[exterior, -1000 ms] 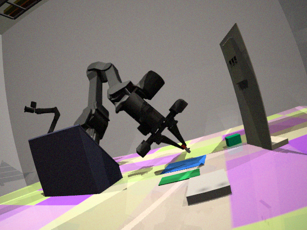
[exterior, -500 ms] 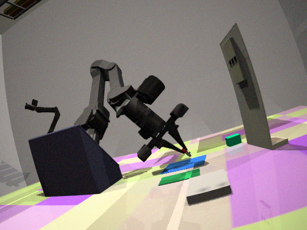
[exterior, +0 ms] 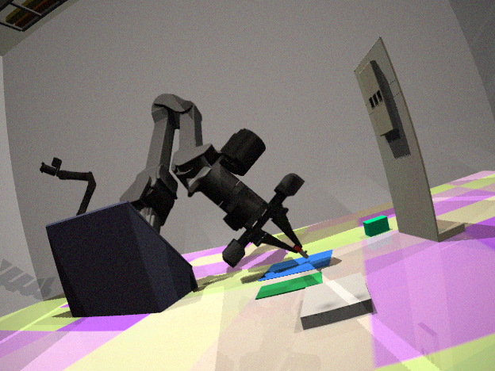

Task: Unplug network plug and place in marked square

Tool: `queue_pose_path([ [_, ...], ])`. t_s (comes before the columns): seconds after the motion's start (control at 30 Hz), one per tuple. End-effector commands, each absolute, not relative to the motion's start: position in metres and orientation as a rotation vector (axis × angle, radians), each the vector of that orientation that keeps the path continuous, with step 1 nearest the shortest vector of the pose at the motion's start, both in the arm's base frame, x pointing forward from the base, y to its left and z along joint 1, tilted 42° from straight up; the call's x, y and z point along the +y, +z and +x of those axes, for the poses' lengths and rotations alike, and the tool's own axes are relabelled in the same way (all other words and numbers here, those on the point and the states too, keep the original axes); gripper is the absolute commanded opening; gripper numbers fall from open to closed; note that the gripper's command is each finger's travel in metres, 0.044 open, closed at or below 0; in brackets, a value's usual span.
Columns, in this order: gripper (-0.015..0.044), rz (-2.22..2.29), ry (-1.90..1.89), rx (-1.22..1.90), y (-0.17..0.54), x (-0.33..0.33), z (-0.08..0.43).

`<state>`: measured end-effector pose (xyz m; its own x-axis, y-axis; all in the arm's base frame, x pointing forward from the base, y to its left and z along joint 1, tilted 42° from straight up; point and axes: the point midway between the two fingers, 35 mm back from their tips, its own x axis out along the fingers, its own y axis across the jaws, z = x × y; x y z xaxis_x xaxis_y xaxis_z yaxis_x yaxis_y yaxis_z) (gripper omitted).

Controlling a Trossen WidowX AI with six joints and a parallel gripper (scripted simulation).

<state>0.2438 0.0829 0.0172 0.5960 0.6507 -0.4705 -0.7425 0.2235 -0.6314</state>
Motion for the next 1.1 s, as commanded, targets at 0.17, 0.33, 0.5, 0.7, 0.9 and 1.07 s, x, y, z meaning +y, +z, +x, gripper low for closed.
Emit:
queue_pose_path([
  [0.17, 0.0, -0.929, 0.965, 0.123, 0.0132, 0.0865, 0.2412],
  [0.33, 0.0, -0.93, 0.965, 0.124, 0.0128, 0.0878, 0.242],
  [0.5, 0.0, -0.929, 0.965, 0.124, 0.0119, 0.0893, 0.2424],
  [0.7, 0.0, -0.934, 0.966, 0.117, 0.0133, 0.0884, 0.2426],
  [0.9, 0.0156, -0.934, 0.966, 0.117, 0.0133, 0.0884, 0.2426],
  [1.07, 0.0156, -0.934, 0.966, 0.117, 0.0134, 0.0883, 0.2425],
])
